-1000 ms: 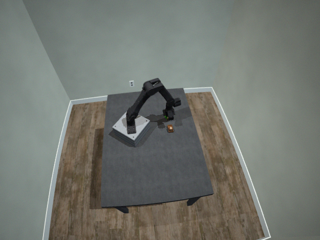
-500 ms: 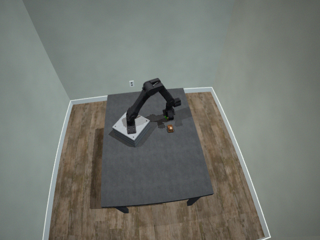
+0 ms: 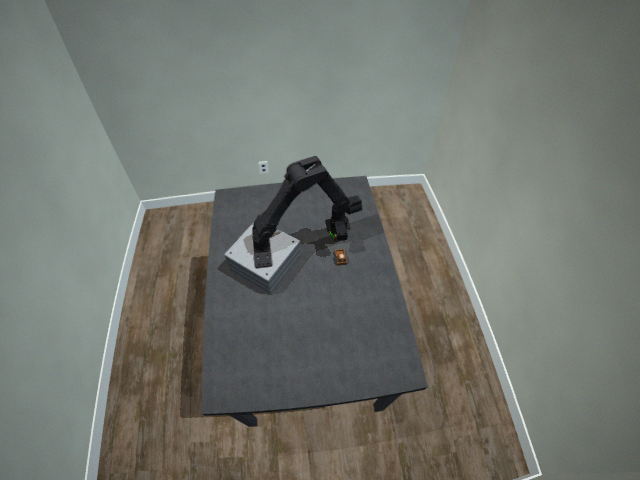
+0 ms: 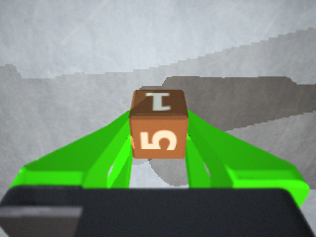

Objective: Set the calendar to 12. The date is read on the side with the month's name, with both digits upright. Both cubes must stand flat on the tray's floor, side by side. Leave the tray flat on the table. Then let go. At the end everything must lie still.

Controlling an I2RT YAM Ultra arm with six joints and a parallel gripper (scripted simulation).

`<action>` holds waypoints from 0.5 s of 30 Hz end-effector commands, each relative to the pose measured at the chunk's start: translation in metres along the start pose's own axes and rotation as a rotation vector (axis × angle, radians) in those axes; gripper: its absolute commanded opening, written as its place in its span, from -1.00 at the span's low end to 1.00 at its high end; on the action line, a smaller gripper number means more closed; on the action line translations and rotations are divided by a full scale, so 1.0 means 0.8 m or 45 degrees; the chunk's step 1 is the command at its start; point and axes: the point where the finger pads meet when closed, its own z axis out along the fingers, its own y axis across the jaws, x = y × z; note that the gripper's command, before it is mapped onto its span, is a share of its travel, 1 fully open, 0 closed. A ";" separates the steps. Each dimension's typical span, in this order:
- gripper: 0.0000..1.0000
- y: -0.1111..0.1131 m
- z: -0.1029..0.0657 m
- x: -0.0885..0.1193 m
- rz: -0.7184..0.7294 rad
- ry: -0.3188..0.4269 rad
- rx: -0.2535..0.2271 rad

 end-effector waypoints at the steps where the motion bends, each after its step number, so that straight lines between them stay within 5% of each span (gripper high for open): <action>1: -0.49 0.003 -0.003 0.001 0.000 0.003 -0.013; 15: -0.49 0.003 -0.001 0.001 0.000 0.003 -0.013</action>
